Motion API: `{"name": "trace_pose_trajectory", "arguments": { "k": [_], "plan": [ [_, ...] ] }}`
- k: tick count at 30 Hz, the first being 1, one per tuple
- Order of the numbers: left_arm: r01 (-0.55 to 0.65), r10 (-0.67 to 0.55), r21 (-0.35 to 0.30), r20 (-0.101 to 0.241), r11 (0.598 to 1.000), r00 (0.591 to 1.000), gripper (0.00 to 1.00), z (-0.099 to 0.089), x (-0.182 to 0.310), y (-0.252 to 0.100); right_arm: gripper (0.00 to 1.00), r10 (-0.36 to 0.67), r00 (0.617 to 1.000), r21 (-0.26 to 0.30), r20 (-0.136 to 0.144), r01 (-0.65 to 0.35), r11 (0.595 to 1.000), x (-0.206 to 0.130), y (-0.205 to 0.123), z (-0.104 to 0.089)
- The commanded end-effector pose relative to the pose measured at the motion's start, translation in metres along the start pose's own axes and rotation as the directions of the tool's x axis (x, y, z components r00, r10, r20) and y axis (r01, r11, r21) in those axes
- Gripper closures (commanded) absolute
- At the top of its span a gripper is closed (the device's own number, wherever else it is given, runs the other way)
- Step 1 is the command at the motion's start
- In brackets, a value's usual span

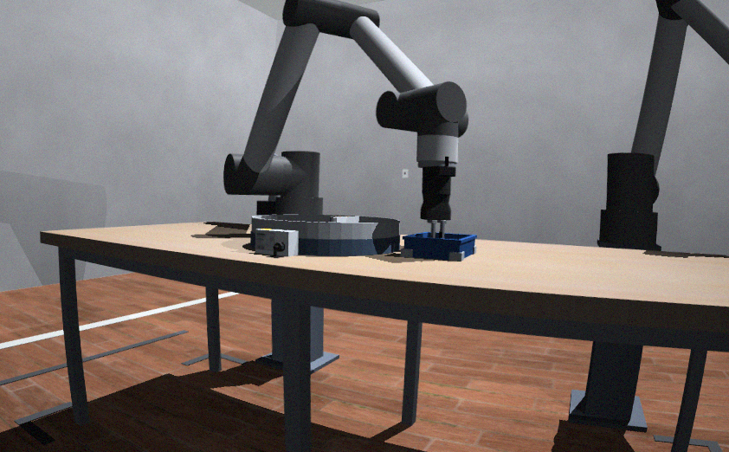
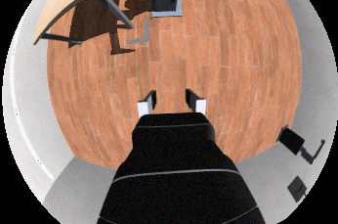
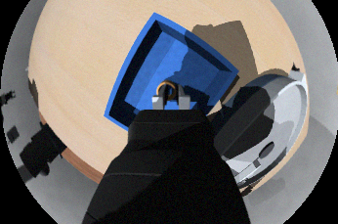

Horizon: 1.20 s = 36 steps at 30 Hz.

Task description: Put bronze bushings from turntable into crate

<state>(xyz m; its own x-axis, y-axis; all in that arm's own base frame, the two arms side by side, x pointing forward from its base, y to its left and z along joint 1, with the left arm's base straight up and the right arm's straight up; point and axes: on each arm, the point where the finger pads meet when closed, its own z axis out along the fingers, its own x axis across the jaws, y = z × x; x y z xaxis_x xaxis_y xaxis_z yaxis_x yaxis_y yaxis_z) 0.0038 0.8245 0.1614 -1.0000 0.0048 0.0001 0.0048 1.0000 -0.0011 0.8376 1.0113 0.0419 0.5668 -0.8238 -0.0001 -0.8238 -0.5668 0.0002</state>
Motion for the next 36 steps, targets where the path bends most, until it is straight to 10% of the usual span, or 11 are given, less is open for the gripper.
{"name": "trace_pose_trajectory", "arguments": {
  "k": [1,15,36],
  "plan": [
    [0.0,0.0,-0.001,0.0,1.0,1.0,0.0,-0.001,0.0,0.0,0.59,0.0,1.0,0.002,0.001,0.0,1.0,0.0,-0.001,-0.002],
    [0.0,0.0,-0.001,0.0,1.0,1.0,0.0,-0.001,0.0,0.0,0.59,0.0,1.0,0.002,0.001,0.0,1.0,0.0,-0.001,-0.013],
    [0.0,0.0,-0.001,0.0,1.0,1.0,0.0,-0.001,0.0,0.0,0.59,0.0,1.0,0.002,0.001,0.0,1.0,0.0,-0.001,-0.085]
  ]
}}
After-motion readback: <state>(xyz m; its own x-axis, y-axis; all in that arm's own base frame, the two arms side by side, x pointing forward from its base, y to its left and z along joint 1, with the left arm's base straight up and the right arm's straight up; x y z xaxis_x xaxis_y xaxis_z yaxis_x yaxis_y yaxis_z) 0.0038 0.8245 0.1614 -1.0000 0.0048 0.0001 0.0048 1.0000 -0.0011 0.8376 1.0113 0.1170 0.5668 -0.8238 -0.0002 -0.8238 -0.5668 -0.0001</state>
